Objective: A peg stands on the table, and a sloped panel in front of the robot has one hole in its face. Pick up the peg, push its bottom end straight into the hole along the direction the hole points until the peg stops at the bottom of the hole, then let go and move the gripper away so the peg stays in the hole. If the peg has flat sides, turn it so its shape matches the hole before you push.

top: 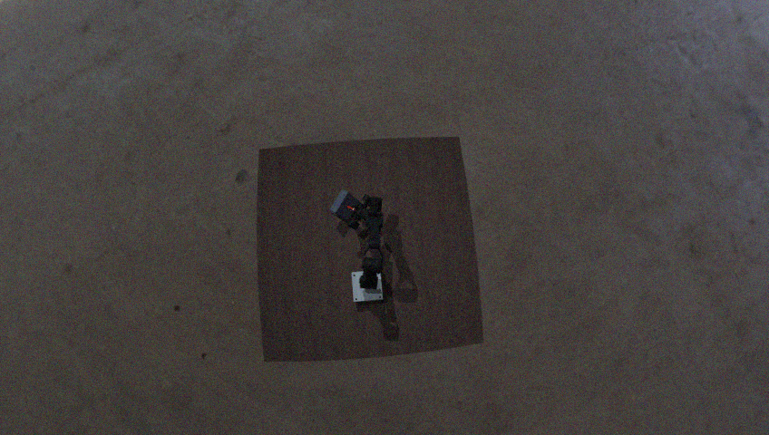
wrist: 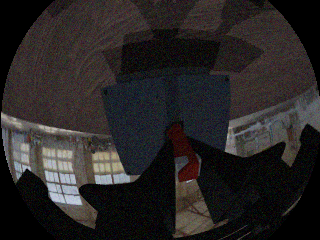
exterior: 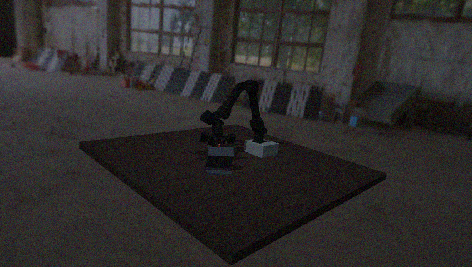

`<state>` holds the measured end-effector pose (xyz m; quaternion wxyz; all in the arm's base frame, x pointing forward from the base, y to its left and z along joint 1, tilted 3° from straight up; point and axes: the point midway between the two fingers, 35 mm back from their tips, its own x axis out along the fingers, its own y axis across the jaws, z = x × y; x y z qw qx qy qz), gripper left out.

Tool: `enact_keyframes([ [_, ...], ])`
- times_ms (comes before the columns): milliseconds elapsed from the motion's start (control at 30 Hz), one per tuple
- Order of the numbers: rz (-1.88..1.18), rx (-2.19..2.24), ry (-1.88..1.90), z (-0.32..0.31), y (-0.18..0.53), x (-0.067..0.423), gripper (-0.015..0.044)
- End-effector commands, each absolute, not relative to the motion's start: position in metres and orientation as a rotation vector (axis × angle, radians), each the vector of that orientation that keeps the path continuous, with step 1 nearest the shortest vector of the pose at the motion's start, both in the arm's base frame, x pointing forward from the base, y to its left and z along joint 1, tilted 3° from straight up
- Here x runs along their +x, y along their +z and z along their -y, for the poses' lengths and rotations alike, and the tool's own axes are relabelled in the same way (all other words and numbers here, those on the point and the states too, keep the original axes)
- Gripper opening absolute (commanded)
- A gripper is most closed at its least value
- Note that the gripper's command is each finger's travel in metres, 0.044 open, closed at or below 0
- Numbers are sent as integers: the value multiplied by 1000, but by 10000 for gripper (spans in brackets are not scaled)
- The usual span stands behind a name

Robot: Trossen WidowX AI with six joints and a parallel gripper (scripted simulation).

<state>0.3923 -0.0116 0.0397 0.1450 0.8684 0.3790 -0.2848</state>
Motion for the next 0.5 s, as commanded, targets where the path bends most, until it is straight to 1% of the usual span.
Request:
enact_keyframes([
  [0, -1087, 2503, -829, 11, 38, 393, 0],
  [400, -1094, 2502, -824, 11, 38, 393, 0],
  [467, -1094, 2502, -824, 11, 38, 393, 53],
])
